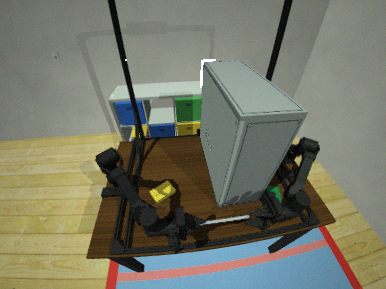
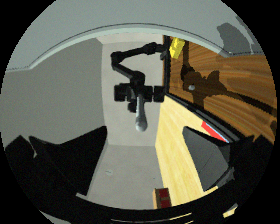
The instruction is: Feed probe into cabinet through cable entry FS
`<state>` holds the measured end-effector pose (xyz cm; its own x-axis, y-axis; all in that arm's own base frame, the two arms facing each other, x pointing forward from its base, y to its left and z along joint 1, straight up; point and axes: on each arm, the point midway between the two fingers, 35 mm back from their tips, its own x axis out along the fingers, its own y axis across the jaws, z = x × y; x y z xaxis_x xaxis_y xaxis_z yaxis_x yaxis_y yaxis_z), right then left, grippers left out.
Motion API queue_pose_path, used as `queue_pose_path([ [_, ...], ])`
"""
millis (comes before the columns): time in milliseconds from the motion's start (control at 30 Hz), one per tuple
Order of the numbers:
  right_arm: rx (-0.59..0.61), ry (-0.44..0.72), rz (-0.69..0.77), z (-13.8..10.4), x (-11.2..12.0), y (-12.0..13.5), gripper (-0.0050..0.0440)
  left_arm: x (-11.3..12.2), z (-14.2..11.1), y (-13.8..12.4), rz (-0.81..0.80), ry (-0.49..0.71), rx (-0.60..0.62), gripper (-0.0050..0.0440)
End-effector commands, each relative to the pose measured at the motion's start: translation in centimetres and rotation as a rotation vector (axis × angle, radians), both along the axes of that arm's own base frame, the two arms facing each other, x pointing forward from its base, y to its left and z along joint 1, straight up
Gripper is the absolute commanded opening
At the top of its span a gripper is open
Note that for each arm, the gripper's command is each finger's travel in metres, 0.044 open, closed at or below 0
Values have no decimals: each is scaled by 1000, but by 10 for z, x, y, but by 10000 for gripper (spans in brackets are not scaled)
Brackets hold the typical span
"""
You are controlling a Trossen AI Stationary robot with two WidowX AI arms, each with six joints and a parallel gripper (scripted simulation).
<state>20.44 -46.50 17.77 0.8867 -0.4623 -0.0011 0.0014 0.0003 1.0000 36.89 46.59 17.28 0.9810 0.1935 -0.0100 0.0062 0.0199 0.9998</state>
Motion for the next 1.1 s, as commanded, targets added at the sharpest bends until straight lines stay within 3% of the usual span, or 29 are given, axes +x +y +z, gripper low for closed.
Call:
queue_pose_path([
  [0,0,-1,-3,0,0,-1,0,-7,4,8,38,0,-26,440],
  [33,0,-1,-3,0,0,-1,0,-7,4,8,38,0,-26,440],
  [100,0,-1,-3,0,0,-1,0,-29,20,21,130,-1,-44,440],
  [167,0,-1,-3,0,0,-1,0,-48,63,23,195,-48,-61,440],
  [333,0,-1,-3,0,0,-1,0,-82,132,19,297,-140,-88,440],
  [533,0,-1,-3,0,0,-1,0,-141,233,-10,433,-314,-124,440],
  [600,0,-1,-3,0,0,-1,0,-141,233,-10,433,-314,-124,440],
  [733,0,-1,-3,0,0,-1,0,-185,302,-50,503,-474,-153,440],
  [867,0,-1,-3,0,0,-1,0,-219,348,-89,539,-608,-170,440],
  [1067,0,-1,-3,0,0,-1,0,-274,414,-178,557,-863,-188,440],
])
